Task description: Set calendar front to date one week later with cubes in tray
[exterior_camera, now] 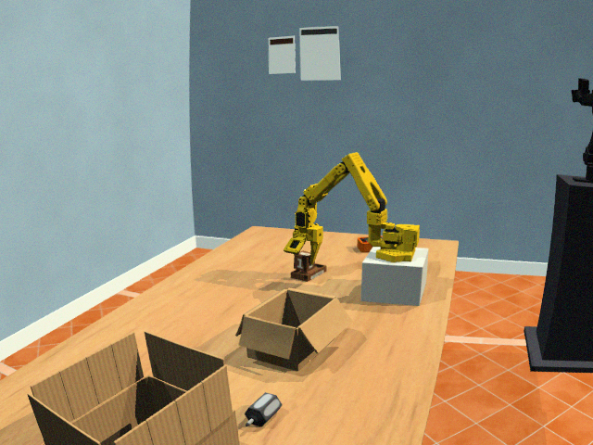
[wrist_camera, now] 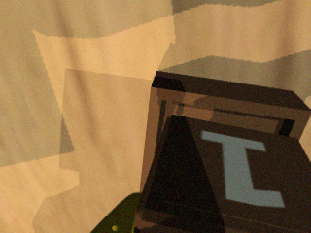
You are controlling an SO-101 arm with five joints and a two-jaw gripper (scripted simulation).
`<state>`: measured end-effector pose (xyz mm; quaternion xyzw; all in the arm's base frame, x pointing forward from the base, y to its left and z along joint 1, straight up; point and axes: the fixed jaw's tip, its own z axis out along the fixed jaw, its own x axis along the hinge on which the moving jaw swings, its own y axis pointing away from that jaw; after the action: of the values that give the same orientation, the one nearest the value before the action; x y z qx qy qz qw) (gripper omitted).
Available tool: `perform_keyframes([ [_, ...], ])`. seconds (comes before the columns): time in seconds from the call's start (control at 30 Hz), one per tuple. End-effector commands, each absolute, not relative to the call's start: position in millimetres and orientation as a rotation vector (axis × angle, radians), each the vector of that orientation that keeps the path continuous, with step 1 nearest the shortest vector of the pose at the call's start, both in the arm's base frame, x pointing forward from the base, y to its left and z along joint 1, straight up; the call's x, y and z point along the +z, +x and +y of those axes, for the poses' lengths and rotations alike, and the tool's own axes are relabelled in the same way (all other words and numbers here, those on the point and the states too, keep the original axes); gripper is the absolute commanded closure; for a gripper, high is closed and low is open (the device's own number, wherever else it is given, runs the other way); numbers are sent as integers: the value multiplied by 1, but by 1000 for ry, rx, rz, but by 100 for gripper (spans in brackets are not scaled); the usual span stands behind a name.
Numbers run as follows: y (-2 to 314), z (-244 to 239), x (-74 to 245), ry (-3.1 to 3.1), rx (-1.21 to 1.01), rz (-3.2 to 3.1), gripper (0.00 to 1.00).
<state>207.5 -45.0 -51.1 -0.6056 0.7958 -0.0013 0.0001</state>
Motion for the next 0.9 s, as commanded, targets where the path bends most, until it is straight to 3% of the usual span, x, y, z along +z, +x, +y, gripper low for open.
perform_keyframes([
  [0.0,204,-46,-55,-1905,11,2506,100],
  [0.87,205,-46,-62,-1904,11,2506,100],
])
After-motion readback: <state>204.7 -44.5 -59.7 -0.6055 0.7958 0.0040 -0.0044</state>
